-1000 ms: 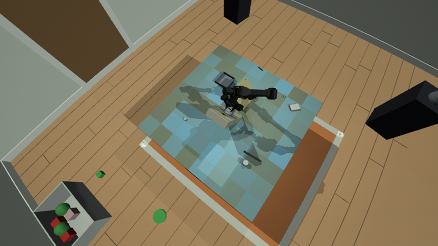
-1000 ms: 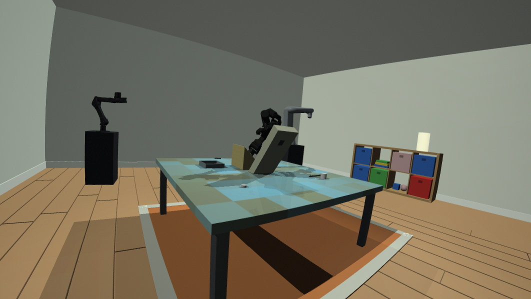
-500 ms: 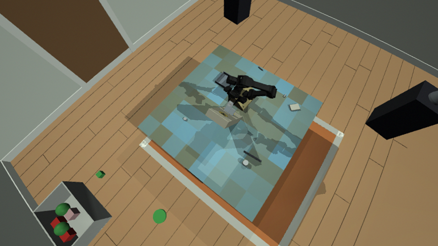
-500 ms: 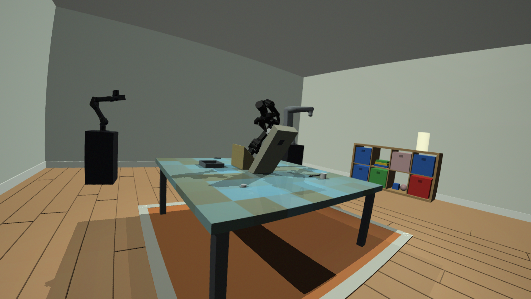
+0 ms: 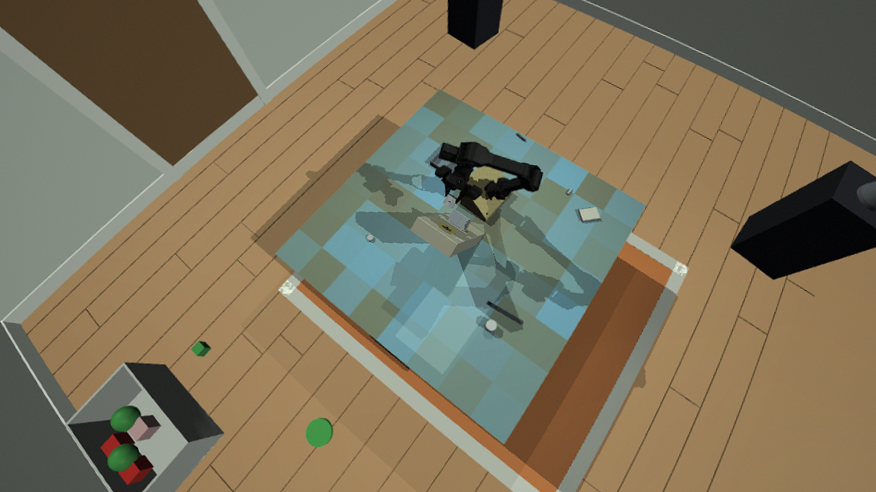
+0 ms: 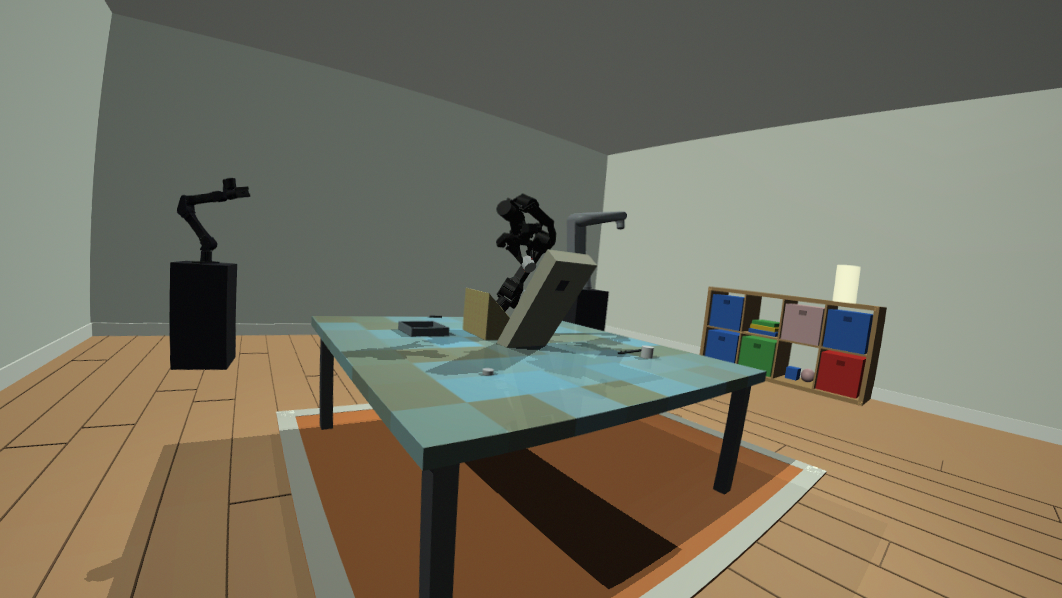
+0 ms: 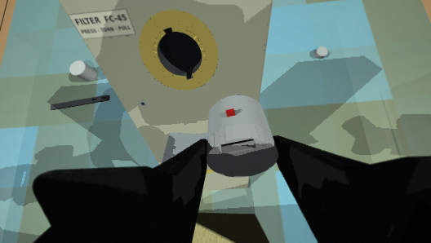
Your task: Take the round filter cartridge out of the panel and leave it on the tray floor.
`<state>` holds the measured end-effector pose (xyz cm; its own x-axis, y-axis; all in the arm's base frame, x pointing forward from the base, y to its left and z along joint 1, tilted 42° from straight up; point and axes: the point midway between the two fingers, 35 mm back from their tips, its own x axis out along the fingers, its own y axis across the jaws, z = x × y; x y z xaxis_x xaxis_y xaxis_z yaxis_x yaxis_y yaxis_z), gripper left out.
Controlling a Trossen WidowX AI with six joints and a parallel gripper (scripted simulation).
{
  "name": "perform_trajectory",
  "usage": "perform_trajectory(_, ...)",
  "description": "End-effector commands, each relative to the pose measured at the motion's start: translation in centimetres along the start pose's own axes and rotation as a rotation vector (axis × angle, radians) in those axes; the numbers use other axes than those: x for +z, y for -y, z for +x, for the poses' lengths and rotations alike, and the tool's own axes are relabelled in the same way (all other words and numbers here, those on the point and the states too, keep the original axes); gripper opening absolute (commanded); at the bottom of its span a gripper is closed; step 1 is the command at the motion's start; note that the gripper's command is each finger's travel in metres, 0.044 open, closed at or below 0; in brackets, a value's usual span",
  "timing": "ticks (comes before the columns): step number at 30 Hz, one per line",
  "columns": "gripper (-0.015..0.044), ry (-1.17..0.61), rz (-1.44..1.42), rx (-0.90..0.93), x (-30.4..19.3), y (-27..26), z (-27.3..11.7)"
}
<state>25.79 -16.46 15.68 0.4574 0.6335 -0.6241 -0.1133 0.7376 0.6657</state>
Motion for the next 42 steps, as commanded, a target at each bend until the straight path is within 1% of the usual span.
perform_trajectory(1, 0.0, -0.001, -0.015, -0.003, 0.1, 1.8, 0.0)
perform_trajectory(6, 0.0, -0.01, -0.022, 0.007, -0.1, 3.8, 0.4)
perform_trajectory(7, 0.0, -0.014, -0.004, 0.009, -0.2, 2.8, 0.5)
perform_trajectory(8, 0.0, -0.017, 0.013, 0.0, -0.4, 3.2, 0.5)
perform_trajectory(21, 0.0, -0.069, 0.465, -0.265, -5.8, 11.7, -0.8)
perform_trajectory(34, 0.0, -0.013, 0.946, -0.561, -12.2, 19.0, -3.0)
perform_trajectory(42, 0.0, -0.007, 0.983, -0.585, -13.1, 19.6, -3.1)
